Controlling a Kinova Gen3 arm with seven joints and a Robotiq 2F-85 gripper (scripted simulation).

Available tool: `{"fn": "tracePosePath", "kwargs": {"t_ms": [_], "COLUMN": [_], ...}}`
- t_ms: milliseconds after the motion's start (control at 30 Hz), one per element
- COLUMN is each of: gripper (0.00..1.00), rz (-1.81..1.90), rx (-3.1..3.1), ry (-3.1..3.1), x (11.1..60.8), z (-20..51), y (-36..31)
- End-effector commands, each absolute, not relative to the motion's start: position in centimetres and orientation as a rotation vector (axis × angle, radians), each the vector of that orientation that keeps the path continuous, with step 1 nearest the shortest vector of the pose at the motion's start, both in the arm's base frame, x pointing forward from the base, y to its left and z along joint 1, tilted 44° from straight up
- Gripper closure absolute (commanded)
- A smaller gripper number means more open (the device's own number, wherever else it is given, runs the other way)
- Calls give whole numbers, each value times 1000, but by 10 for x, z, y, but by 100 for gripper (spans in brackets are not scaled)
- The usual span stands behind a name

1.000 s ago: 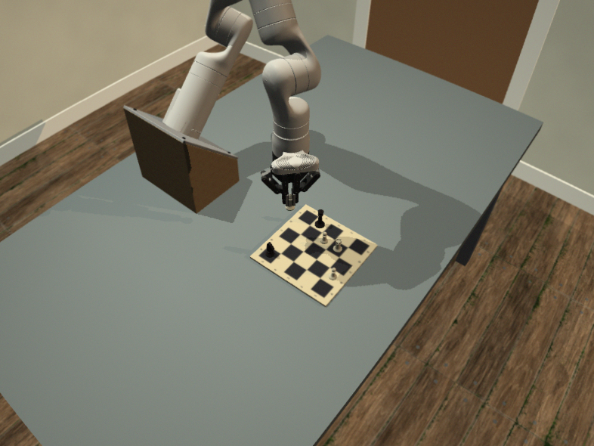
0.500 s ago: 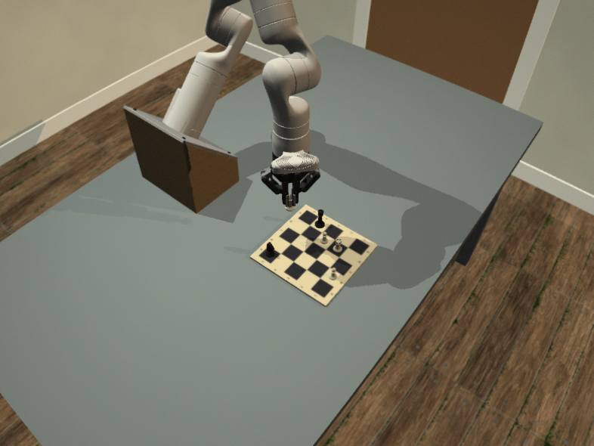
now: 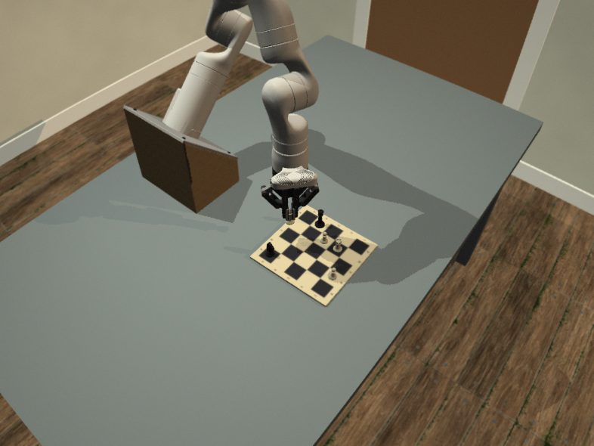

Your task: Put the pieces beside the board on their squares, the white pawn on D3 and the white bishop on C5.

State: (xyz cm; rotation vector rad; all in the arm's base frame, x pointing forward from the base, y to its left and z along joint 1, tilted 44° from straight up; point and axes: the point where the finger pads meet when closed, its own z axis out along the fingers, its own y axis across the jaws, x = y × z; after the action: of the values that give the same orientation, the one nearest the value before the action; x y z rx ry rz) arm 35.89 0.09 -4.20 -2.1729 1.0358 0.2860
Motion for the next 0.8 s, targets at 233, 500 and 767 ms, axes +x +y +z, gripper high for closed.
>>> {"fn": "tracePosePath", "kwargs": {"t_ms": [233,500,767], "gripper": [100,100,100], "rz": [311,311,311], "rx": [-2171,-2171,-2171], "ry": [1017,1017,1017], "x": [358,359,359], "z": [-68,-77,-77], "y": [34,43,43]}}
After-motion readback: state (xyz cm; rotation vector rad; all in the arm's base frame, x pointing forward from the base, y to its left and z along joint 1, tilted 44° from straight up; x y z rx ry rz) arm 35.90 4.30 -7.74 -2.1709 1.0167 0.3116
